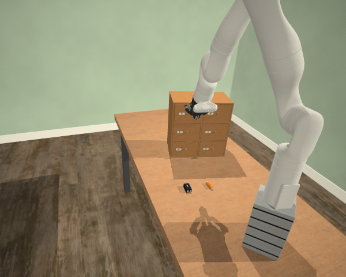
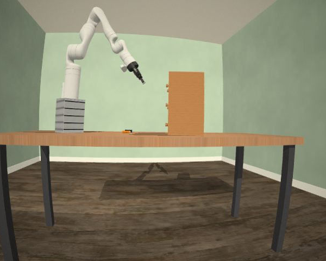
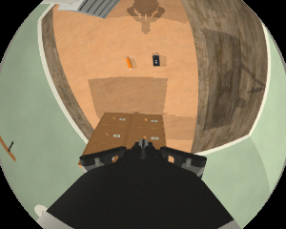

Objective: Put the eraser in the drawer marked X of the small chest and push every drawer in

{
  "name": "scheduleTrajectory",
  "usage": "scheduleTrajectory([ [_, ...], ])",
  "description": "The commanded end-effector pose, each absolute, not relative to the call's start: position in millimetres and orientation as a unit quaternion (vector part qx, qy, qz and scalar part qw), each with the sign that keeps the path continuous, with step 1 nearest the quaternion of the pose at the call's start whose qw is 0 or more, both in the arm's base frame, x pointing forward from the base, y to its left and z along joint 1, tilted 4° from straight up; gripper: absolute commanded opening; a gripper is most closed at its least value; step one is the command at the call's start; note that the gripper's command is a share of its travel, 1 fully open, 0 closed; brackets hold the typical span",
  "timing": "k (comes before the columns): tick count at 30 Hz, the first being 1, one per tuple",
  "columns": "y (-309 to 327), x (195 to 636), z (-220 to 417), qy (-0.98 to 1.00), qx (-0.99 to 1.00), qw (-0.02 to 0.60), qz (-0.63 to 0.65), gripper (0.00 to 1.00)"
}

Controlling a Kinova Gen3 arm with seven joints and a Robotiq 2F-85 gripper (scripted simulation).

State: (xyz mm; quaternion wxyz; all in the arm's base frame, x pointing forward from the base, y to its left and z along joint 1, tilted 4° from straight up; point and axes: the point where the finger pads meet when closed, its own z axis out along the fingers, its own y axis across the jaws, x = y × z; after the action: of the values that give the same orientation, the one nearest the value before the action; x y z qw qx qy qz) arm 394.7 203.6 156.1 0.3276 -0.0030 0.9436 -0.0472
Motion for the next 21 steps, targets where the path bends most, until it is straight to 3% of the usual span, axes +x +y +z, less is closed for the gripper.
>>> scheduleTrajectory([
  [1, 205.1, 397.5, 167.9, 0.953, 0.017, 0.302, -0.026, 0.0],
  [21, 207.7, 367.1, 201.6, 0.992, 0.022, 0.121, -0.023, 0.0],
])
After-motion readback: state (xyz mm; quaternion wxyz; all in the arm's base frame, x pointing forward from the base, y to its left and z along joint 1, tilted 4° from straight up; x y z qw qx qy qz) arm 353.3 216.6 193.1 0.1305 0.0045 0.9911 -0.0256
